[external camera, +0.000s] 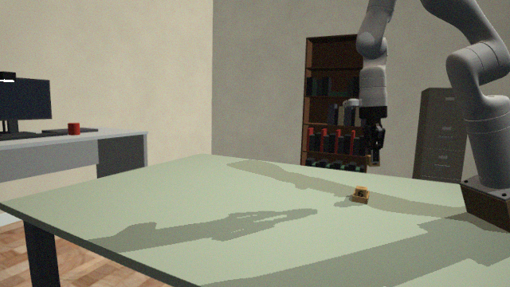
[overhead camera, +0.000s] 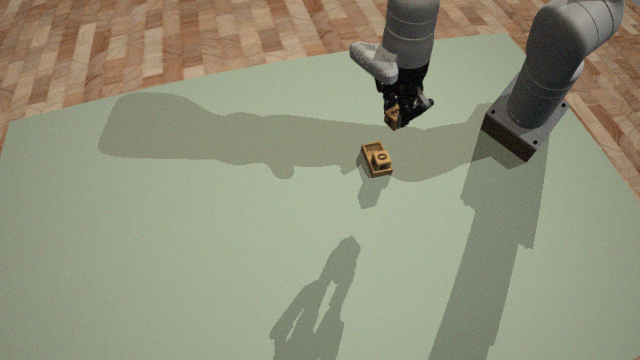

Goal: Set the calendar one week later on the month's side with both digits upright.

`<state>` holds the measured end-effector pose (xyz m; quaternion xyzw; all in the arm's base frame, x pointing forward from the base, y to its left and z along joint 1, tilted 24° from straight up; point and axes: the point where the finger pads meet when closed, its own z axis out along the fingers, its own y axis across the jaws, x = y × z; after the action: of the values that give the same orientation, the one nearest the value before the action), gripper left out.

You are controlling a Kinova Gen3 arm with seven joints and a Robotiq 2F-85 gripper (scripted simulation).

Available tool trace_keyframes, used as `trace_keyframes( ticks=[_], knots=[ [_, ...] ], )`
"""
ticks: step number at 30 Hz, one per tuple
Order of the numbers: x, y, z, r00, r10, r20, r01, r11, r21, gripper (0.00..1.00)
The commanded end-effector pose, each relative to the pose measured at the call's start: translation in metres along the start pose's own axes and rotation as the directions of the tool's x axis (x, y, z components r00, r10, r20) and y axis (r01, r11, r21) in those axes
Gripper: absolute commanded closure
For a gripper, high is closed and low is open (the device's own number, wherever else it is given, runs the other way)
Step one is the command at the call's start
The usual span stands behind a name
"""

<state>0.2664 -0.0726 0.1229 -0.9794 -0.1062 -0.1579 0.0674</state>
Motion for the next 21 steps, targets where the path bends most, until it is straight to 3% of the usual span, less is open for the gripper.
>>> trace_keyframes(
  ticks=[1, 3, 7, 17, 19, 21],
  knots=[
    [0.003, 0.006, 0.000, 0.993, -0.115, -0.027, 0.115, 0.993, 0.004, 0.74],
    [0.003, 0.006, 0.000, 0.993, -0.117, -0.028, 0.117, 0.993, 0.004, 0.74],
    [0.006, 0.007, -0.001, 0.941, -0.336, -0.033, 0.336, 0.942, -0.010, 0.74],
    [0.014, 0.011, -0.004, 0.694, -0.719, -0.037, 0.717, 0.695, -0.051, 0.74],
    [0.014, 0.011, -0.004, 0.694, -0.719, -0.037, 0.717, 0.695, -0.051, 0.74],
    [0.014, 0.013, -0.004, 0.643, -0.765, -0.032, 0.763, 0.644, -0.059, 0.74]
  ],
)
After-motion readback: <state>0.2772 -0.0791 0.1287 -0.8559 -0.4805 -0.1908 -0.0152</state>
